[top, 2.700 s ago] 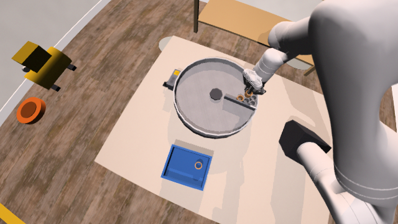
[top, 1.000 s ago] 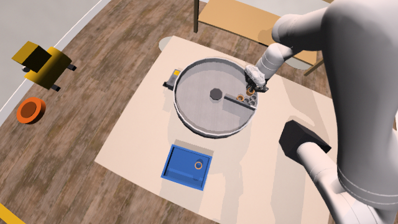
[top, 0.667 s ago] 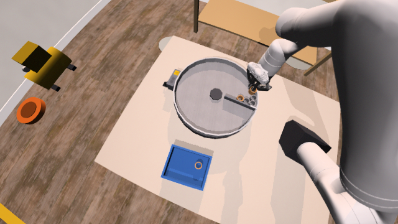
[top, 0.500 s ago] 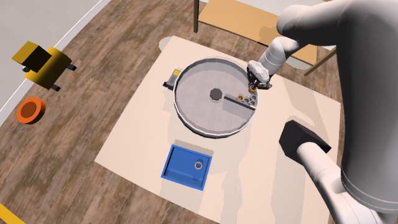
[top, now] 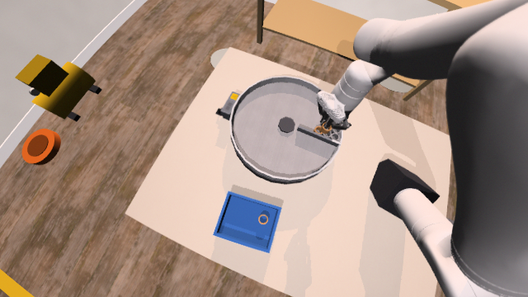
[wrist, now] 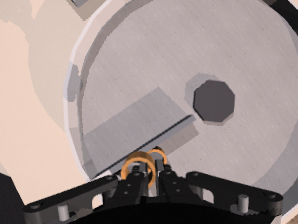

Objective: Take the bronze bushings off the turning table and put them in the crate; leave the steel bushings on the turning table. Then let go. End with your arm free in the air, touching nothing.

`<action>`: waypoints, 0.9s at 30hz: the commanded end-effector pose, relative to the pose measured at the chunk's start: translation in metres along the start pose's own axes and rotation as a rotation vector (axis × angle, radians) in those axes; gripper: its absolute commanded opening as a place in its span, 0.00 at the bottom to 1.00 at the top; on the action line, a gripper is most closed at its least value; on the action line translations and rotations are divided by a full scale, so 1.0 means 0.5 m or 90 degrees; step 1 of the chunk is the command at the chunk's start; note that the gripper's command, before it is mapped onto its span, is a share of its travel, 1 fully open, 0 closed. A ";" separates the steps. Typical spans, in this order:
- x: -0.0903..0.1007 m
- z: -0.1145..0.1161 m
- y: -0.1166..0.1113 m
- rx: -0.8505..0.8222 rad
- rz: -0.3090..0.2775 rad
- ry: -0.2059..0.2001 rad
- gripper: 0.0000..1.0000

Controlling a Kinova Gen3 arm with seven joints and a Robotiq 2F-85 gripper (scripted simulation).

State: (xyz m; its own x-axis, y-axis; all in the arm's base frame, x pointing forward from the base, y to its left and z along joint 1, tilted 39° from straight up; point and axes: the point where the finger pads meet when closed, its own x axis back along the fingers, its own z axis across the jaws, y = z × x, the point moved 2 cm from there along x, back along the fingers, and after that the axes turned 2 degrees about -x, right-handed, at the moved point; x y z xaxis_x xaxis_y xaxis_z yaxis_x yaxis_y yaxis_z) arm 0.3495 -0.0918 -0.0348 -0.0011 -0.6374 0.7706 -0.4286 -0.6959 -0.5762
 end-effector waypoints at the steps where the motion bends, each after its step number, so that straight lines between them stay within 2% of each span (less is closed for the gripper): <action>1: 0.008 0.004 -0.009 0.008 -0.004 0.005 0.00; 8: 0.008 0.004 -0.009 0.008 -0.004 0.005 0.00; 13: 0.006 -0.015 -0.118 0.008 -0.004 0.004 0.00; 25: 0.006 -0.015 -0.118 0.008 -0.004 0.004 0.00; 27: 0.005 -0.022 -0.161 0.007 -0.004 0.004 0.00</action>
State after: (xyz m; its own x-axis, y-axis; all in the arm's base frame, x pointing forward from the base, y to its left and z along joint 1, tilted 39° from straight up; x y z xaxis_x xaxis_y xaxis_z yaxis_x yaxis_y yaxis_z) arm 0.3690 -0.0455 0.0060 -0.0043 -0.6321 0.7749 -0.4339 -0.6970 -0.5709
